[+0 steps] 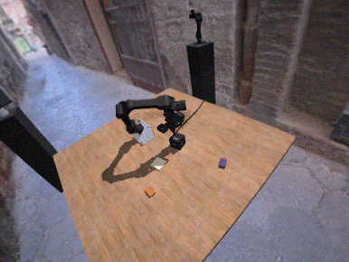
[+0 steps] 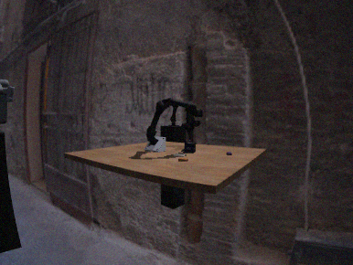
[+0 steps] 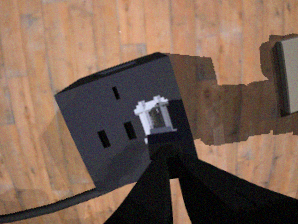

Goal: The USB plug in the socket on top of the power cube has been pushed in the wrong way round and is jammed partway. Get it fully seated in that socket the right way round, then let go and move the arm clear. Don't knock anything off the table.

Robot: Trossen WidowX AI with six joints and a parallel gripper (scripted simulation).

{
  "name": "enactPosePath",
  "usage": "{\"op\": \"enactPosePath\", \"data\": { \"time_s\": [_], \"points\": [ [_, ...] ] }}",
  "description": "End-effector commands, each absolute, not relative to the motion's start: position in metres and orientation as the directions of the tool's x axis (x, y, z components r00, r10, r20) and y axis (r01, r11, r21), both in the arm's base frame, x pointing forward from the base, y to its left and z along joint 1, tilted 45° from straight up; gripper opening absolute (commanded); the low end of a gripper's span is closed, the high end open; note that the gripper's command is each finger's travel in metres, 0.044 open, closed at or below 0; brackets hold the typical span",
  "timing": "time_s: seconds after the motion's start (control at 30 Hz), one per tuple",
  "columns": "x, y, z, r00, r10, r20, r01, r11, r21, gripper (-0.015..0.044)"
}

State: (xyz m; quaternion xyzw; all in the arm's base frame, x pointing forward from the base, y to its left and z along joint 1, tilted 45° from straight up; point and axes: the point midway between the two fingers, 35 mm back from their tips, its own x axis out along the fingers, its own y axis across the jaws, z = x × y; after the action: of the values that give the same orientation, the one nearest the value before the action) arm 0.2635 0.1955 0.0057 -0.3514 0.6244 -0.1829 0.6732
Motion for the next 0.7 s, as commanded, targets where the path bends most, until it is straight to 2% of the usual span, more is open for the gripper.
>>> {"op": "enactPosePath", "data": {
  "time_s": [0.0,0.67],
  "points": [
    [0.2632,0.1953,0.0058,0.152,-0.686,-0.712,-0.075,0.71,-0.7,0.0],
    [0.2632,0.1953,0.0057,0.152,-0.686,-0.711,0.428,0.695,-0.578,0.0]
  ]
}}
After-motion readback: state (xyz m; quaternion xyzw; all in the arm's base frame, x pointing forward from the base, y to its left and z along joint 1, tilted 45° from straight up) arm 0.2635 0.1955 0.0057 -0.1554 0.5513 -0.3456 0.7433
